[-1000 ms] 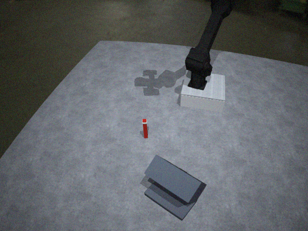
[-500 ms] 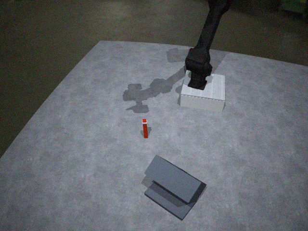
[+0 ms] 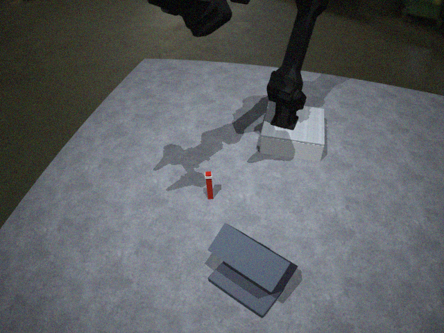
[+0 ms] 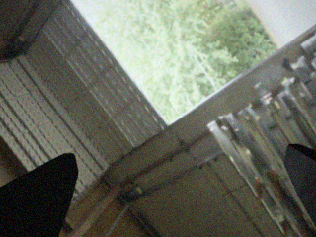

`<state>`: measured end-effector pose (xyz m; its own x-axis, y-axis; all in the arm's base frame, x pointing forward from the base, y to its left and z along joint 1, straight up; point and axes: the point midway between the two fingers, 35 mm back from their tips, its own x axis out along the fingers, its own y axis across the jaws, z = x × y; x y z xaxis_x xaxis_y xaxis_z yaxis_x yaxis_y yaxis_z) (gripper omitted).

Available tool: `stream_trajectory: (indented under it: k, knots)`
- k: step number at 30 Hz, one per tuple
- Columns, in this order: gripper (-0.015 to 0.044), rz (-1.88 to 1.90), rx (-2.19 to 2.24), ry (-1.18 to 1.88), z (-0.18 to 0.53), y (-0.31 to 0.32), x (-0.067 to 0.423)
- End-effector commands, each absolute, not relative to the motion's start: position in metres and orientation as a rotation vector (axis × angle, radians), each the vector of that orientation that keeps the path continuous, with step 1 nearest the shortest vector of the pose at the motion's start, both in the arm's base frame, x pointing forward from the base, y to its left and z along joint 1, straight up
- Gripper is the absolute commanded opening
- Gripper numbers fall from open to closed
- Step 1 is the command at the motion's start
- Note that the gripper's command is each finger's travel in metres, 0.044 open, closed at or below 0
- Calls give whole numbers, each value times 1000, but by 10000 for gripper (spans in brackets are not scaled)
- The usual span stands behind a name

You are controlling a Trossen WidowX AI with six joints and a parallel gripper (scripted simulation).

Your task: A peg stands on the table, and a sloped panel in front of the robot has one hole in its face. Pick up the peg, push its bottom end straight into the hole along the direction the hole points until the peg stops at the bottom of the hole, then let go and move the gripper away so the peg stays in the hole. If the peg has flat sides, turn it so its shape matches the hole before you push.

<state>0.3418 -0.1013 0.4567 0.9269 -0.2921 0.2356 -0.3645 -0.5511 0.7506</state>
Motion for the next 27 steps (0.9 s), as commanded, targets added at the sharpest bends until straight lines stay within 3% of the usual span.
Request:
stream_trajectory:
  k: [1, 13, 27]
  knots:
    - [440, -68, 2233, -384, 415, -108, 362]
    - [440, -557, 2285, -175, 303, -119, 383]
    - [440, -1131, 2242, 67, 187, -122, 364]
